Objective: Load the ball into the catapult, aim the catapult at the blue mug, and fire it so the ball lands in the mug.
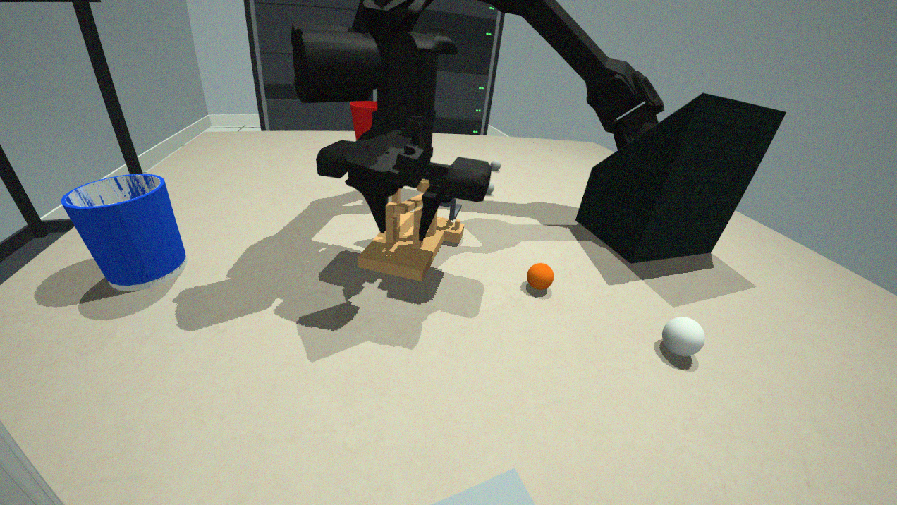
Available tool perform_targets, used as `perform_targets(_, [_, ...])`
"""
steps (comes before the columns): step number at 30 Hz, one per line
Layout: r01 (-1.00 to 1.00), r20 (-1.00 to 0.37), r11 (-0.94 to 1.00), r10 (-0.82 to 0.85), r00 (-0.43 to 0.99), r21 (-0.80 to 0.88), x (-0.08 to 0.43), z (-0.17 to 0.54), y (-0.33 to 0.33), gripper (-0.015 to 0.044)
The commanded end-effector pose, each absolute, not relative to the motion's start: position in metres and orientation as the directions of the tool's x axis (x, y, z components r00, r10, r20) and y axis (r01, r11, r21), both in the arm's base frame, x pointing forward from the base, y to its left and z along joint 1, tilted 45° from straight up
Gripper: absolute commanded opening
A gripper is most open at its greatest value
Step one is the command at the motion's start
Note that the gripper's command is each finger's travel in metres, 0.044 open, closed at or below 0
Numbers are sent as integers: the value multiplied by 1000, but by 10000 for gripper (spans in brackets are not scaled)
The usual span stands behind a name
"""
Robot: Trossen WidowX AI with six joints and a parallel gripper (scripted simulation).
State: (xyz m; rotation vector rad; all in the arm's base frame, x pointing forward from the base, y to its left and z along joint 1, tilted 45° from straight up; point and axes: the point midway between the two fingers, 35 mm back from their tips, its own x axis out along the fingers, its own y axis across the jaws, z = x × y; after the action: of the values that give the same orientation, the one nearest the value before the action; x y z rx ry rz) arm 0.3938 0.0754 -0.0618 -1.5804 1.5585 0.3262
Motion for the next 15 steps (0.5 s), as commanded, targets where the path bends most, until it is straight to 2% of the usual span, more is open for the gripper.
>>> perform_targets(1, [-908,-710,159,-680,184,-388,394,-61,76,0])
perform_targets(5, [-908,-710,159,-680,184,-388,394,-61,76,0])
perform_targets(15, [-908,-710,159,-680,184,-388,394,-61,76,263])
